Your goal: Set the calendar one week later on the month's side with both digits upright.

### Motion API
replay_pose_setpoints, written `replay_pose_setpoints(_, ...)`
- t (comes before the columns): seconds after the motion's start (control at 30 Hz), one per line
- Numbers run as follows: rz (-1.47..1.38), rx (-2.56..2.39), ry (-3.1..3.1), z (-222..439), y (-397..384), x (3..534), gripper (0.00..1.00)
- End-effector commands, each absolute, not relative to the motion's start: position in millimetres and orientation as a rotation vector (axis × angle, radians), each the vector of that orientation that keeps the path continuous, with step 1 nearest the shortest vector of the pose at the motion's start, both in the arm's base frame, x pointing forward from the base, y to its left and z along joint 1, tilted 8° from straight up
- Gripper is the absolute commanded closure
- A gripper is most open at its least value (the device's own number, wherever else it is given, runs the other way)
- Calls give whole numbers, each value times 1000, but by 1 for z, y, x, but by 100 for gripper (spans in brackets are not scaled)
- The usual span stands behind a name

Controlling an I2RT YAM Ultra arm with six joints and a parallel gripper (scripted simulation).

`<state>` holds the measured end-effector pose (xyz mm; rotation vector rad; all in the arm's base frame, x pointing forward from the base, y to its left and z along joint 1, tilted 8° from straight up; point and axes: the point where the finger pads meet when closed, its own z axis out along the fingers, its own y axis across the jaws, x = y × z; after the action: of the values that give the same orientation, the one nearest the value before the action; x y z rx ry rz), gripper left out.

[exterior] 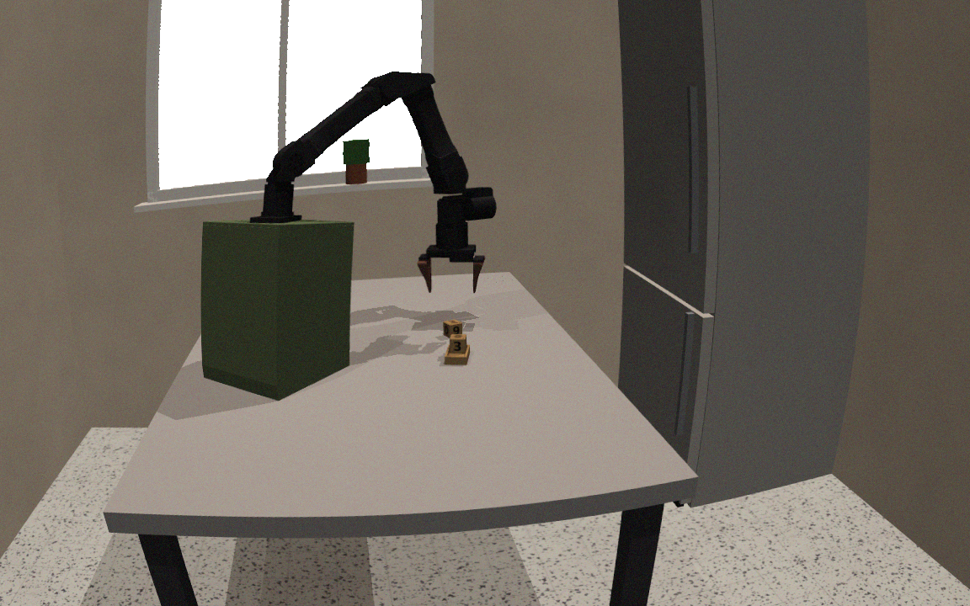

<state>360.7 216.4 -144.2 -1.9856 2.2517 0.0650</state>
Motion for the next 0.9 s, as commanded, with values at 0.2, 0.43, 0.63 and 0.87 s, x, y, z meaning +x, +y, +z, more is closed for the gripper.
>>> replay_pose_setpoints(0.2,108,-1488,2608,-142,217,363,0)
replay_pose_setpoints(0.43,126,-1257,2734,-142,217,363,0)
replay_pose_setpoints(0.63,152,-888,2886,-143,217,363,0)
replay_pose_setpoints(0.87,174,-507,2990,-144,217,363,0)
